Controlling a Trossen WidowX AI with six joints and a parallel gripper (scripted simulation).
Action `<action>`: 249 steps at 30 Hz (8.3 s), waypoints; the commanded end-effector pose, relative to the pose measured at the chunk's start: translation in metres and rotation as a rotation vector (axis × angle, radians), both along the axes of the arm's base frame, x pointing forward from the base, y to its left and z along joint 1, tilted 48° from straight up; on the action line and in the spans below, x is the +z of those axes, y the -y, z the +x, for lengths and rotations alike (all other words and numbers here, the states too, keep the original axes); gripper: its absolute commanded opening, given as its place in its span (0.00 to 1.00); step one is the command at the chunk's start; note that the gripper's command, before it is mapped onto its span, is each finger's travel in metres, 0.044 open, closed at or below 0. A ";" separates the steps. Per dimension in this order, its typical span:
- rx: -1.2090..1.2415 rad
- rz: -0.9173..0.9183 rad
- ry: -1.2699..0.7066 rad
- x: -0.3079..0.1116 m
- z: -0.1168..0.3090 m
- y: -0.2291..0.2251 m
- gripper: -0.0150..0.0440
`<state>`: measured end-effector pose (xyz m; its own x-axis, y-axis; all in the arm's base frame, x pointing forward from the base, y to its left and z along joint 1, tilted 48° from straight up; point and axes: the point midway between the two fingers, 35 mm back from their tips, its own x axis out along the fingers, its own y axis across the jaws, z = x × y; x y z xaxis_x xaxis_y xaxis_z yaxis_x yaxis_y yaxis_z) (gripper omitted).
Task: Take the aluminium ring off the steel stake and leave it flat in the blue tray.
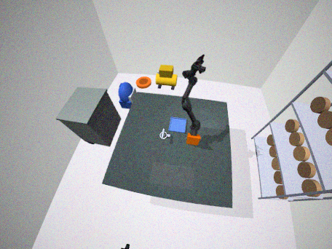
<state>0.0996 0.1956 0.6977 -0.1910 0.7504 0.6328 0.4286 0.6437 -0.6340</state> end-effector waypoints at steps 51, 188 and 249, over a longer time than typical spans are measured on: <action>0.209 0.463 0.464 0.006 -0.181 0.123 0.59; -0.661 2.442 -0.594 -0.418 0.108 0.524 0.59; -1.852 1.385 -1.878 -0.671 0.159 0.334 0.59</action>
<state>0.2647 -0.1420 0.0344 0.3295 -0.7823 -0.5286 0.5438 0.6149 -0.5710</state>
